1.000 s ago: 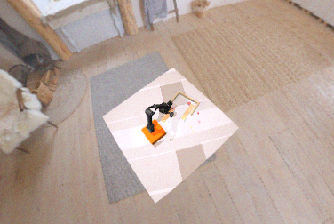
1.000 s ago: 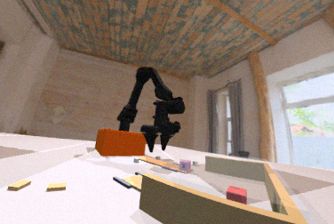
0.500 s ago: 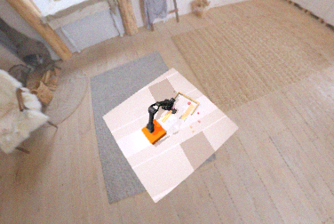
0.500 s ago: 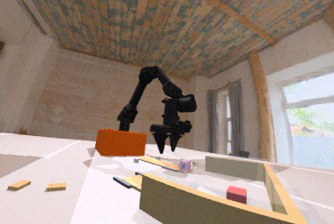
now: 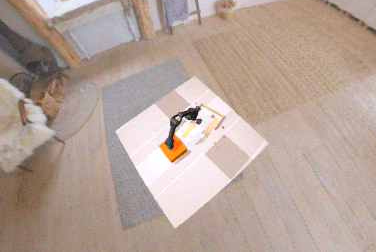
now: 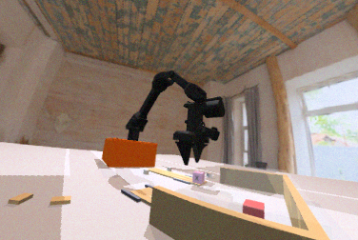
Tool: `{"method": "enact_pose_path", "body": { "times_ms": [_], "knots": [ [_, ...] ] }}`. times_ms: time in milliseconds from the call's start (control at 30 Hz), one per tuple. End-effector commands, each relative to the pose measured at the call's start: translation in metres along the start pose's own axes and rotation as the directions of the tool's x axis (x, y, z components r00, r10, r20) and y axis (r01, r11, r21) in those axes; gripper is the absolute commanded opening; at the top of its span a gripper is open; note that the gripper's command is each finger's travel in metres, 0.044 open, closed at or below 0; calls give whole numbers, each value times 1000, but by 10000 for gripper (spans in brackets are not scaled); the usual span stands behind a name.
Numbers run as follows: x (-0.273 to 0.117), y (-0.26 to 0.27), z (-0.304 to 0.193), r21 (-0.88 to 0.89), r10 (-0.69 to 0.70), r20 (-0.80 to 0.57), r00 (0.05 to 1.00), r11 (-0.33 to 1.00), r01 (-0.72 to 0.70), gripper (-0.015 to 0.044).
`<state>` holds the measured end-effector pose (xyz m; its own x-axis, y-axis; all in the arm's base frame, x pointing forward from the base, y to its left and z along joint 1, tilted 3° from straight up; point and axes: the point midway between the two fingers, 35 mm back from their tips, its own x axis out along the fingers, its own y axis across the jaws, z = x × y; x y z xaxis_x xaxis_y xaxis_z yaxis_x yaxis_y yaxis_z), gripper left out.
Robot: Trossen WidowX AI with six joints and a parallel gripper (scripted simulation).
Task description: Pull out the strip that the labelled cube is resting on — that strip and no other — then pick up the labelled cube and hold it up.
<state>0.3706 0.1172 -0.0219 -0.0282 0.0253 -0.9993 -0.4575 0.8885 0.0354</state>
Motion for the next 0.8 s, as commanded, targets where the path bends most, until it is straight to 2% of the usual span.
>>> {"method": "enact_pose_path", "body": {
  "times_ms": [0, 167, 400, 767],
  "knots": [
    [-5, -2, 14, -3, -2, 11, 1000, 1000, 2, 440],
    [-9, -3, 26, -3, -2, 11, 1000, 1000, 2, 440],
    [0, -3, 27, -3, -2, 11, 1000, 1000, 2, 256],
    [18, -4, 27, -3, -2, 11, 1000, 1000, 2, 250]
  ]
}}
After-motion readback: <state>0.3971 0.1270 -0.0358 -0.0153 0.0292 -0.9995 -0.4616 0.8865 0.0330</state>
